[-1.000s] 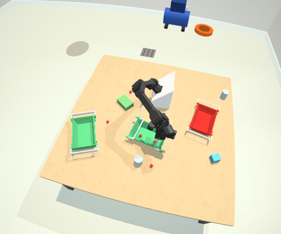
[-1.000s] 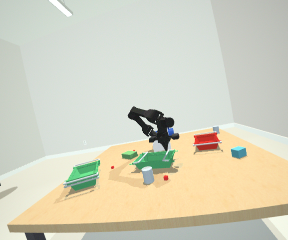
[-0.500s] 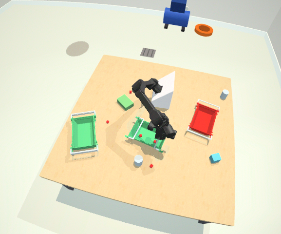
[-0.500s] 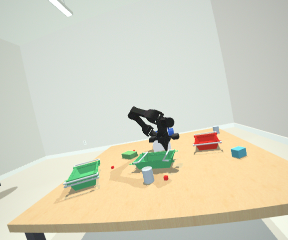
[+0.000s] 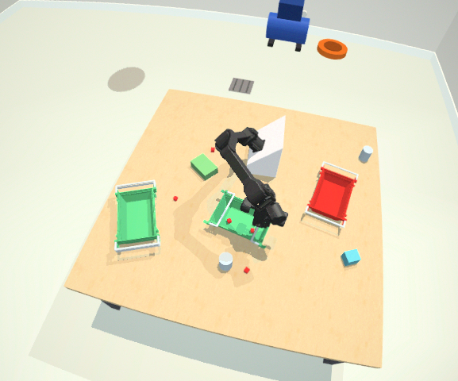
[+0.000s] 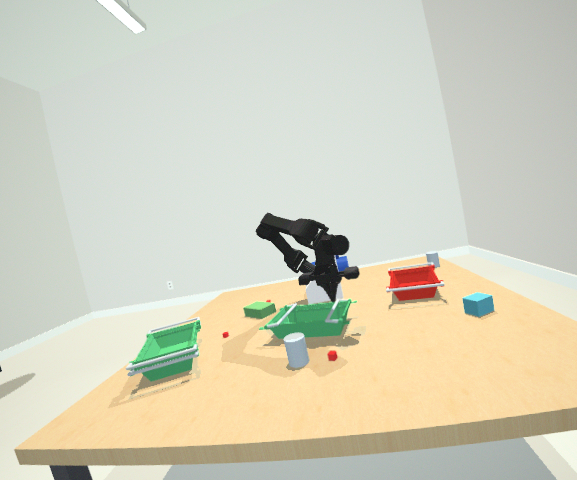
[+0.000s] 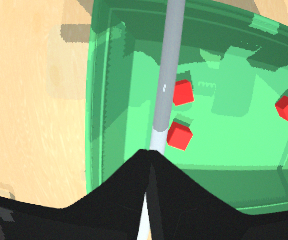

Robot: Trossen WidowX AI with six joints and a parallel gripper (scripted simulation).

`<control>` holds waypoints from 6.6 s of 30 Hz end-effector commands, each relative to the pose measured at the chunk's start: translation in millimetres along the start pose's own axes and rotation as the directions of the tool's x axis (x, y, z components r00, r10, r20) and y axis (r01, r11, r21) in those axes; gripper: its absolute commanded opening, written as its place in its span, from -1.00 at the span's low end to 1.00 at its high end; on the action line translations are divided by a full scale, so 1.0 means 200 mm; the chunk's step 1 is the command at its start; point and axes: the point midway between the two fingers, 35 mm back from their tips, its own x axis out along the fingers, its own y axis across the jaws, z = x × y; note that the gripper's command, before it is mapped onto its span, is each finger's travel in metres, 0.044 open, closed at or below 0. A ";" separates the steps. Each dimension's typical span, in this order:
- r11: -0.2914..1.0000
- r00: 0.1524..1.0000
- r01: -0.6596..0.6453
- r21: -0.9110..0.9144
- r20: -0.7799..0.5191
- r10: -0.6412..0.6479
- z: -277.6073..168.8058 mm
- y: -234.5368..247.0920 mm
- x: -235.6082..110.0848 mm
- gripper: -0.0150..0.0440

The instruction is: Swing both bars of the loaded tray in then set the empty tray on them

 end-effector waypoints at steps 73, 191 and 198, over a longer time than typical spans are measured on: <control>1.000 1.000 -0.023 0.003 -0.015 0.023 -1.53 0.86 0.34 0.65; 0.982 0.999 -0.038 0.186 -0.024 0.043 -1.31 0.75 -0.60 -0.49; 0.954 0.998 -0.042 0.298 -0.025 0.052 -1.18 0.68 -0.62 -0.49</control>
